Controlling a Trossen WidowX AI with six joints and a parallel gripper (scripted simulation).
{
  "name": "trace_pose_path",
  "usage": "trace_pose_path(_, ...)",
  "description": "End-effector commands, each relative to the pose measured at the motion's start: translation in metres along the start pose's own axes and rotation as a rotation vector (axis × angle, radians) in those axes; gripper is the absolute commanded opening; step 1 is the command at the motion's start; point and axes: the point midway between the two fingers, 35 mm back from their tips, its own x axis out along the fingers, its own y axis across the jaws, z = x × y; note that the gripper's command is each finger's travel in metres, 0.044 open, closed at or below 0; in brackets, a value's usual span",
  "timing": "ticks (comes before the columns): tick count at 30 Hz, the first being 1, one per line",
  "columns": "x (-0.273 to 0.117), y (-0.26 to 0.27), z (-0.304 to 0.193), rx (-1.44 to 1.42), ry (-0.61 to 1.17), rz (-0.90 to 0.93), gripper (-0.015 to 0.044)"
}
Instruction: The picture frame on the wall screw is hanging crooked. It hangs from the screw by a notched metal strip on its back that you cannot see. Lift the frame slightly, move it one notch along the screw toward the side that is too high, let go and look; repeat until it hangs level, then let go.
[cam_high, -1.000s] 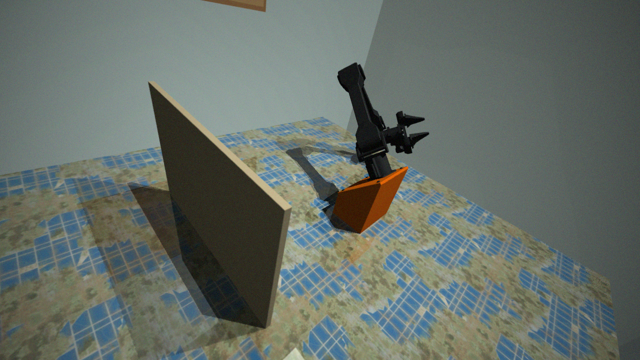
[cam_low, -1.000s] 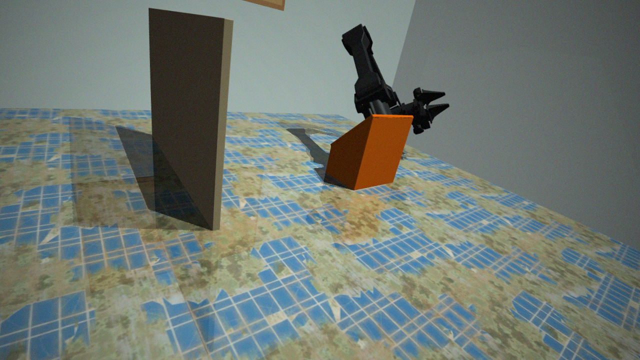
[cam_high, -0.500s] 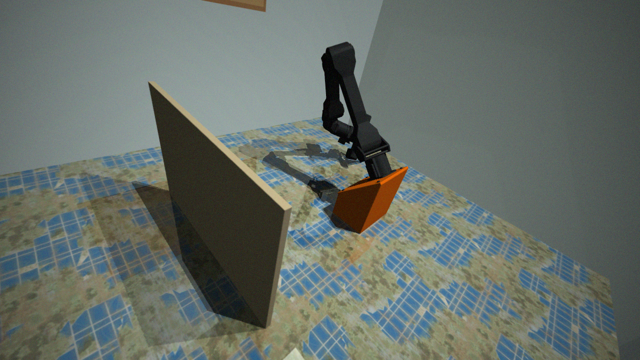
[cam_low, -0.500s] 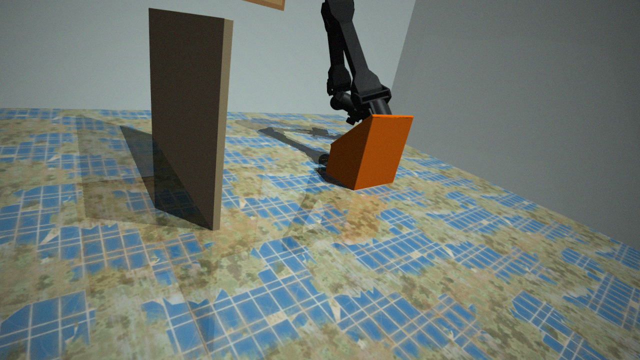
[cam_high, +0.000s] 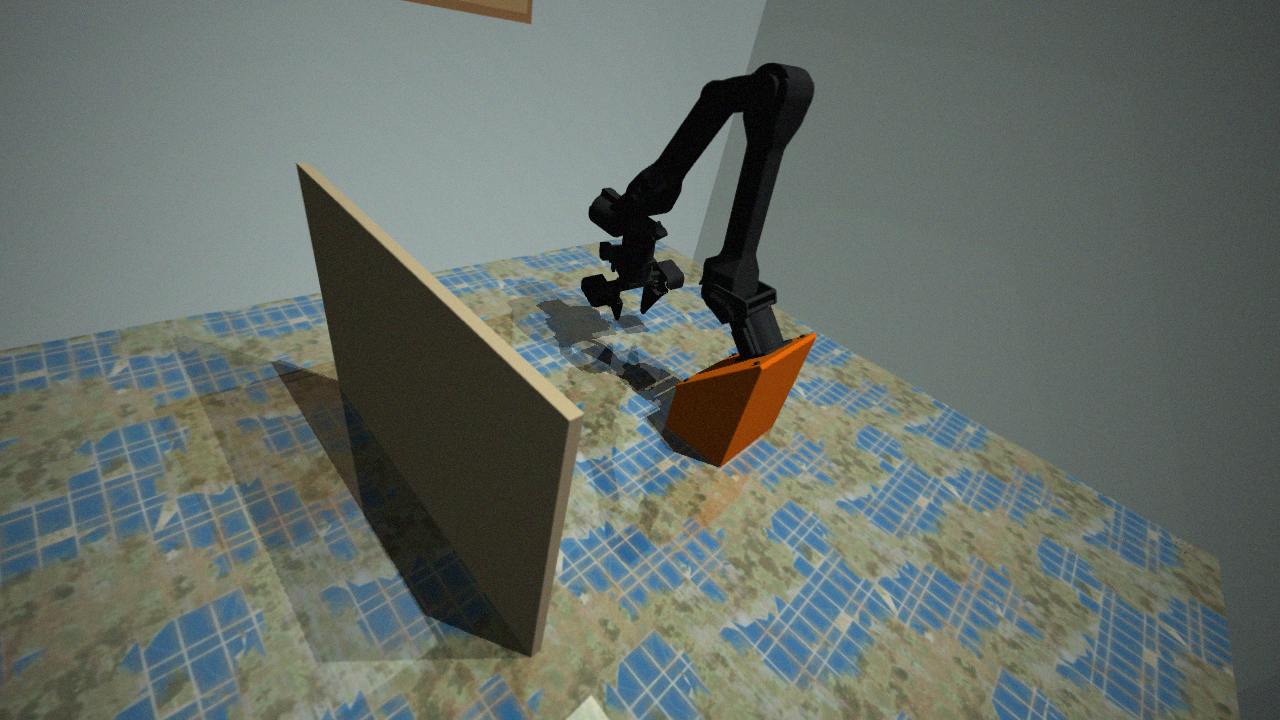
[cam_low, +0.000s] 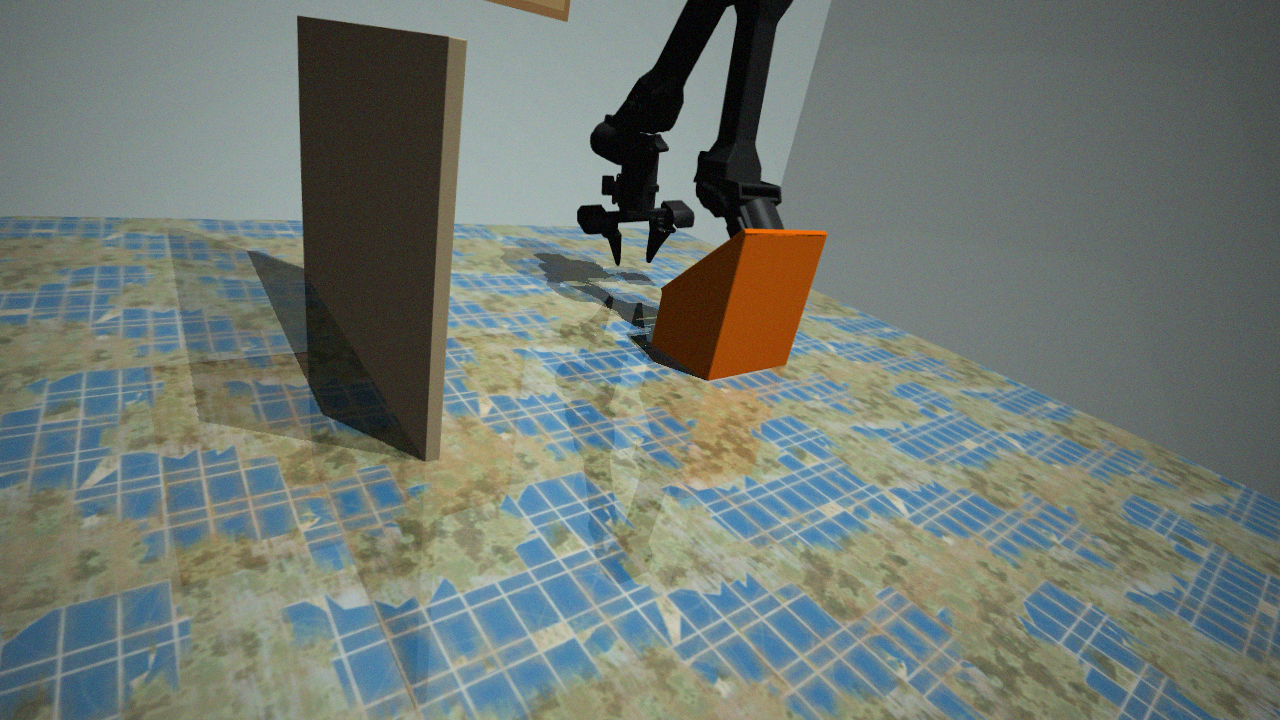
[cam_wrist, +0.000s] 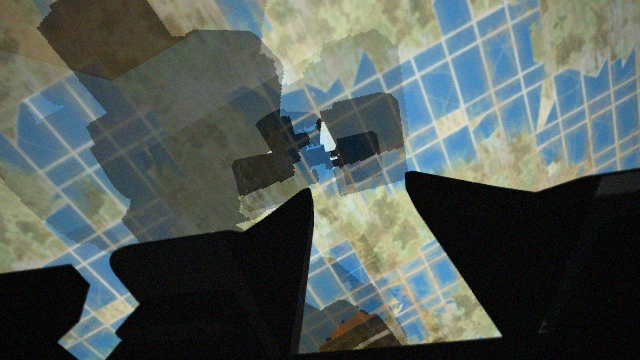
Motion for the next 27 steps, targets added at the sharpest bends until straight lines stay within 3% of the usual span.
trace_pose_path(1,-0.026,0.051,-0.018,0.065,-0.006,0.294,0.0260)
trace_pose_path(10,-0.127,0.135,-0.078,0.153,0.182,1.001,0.0260)
trace_pose_path(19,-0.231,0.139,-0.146,0.099,0.572,1.553,0.0260)
trace_pose_path(27,-0.246,0.133,-0.155,0.073,0.637,1.632,0.0260)
